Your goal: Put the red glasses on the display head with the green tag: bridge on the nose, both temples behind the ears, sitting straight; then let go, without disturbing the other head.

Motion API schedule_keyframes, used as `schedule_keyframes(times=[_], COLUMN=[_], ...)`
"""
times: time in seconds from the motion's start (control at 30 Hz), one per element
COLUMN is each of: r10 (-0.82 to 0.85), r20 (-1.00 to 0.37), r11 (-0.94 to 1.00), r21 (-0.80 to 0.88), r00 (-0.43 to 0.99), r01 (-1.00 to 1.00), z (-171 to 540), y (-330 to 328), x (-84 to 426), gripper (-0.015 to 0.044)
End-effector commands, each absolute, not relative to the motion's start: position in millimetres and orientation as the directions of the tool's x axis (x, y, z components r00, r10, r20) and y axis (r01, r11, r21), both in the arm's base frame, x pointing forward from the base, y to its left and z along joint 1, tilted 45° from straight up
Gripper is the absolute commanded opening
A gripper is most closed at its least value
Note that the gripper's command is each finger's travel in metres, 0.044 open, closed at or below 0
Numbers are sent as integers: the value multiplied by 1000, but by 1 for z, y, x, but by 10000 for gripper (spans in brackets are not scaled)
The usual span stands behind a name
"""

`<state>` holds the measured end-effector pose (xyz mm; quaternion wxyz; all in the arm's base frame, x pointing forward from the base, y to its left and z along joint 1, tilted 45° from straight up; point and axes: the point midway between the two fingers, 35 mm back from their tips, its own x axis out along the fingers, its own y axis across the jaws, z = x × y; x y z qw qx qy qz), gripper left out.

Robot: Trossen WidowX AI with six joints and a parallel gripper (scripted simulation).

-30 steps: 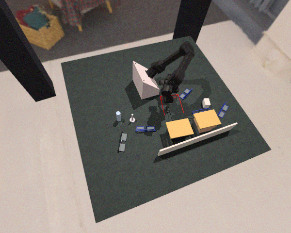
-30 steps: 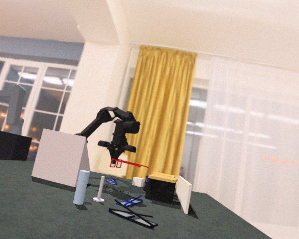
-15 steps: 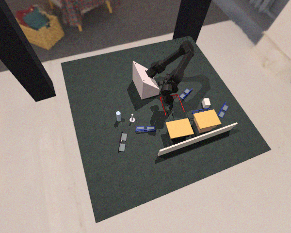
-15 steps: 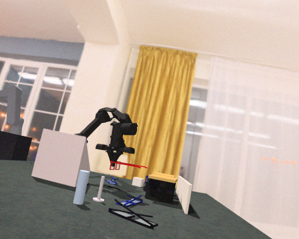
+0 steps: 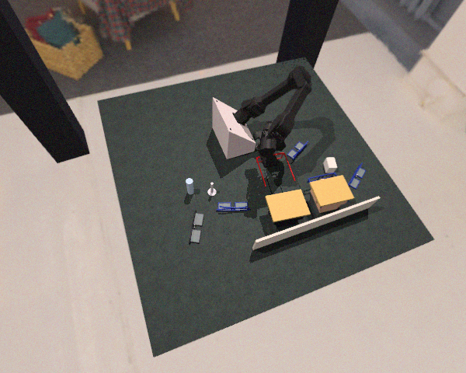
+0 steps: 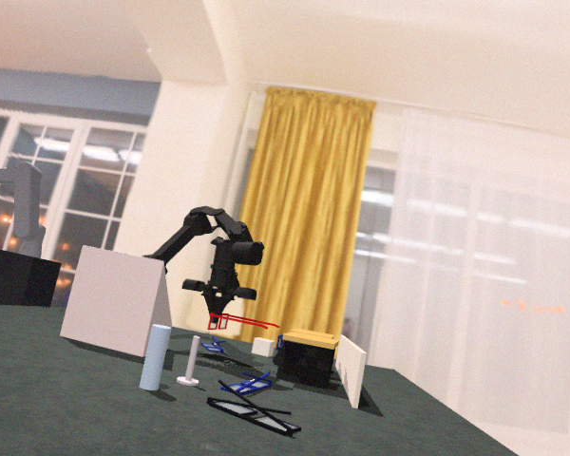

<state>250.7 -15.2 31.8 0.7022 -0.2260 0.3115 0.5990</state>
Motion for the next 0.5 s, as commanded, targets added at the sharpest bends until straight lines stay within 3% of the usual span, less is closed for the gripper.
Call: schedule_keyframes(times=[0.0, 0.47], r10=[705, 705], r20=[-704, -704], r11=[182, 185], r21=[62, 60], r00=[86, 90], r01=[-981, -981], z=[28, 18], y=[-11, 0], x=[251, 252], gripper=[0, 0])
